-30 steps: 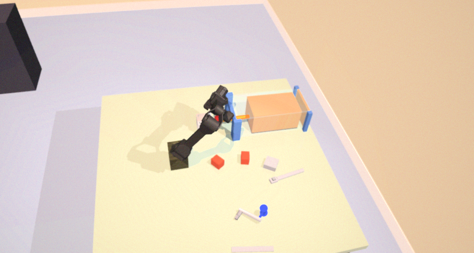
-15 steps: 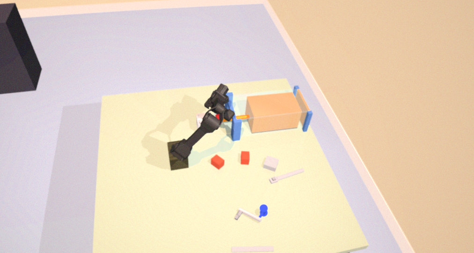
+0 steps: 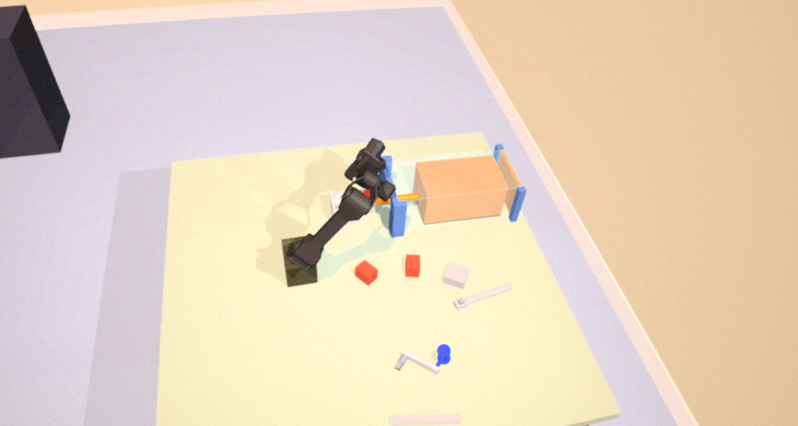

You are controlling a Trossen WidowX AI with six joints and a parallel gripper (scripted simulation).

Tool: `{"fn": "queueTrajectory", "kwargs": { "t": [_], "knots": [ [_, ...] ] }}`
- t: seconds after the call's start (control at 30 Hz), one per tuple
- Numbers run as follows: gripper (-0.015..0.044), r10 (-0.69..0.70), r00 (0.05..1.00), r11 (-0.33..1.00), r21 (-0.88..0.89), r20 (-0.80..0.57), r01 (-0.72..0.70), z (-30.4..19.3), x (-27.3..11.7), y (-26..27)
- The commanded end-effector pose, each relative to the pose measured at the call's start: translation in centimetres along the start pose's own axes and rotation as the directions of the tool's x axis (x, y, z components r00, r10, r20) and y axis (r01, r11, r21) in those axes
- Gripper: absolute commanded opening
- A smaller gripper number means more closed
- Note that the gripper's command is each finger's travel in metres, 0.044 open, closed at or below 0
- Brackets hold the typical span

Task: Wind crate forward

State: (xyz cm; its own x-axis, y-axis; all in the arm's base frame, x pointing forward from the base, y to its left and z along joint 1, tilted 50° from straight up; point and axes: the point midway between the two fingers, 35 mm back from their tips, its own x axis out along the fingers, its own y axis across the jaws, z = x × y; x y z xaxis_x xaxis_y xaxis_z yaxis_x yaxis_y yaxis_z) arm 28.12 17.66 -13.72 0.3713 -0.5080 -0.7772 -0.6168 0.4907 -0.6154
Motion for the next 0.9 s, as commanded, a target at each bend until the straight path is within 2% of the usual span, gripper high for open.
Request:
{"fn": "queueTrajectory", "kwargs": {
  "t": [0.0, 0.87],
  "knots": [
    [0.0, 0.01, 1.0, 1.0, 0.01, 0.007, -0.01, 0.6, 0.5, 0.6],
    [0.0, 0.01, 1.0, 1.0, 0.011, 0.008, -0.011, 2.3, 1.1, 2.6]
  ]
}}
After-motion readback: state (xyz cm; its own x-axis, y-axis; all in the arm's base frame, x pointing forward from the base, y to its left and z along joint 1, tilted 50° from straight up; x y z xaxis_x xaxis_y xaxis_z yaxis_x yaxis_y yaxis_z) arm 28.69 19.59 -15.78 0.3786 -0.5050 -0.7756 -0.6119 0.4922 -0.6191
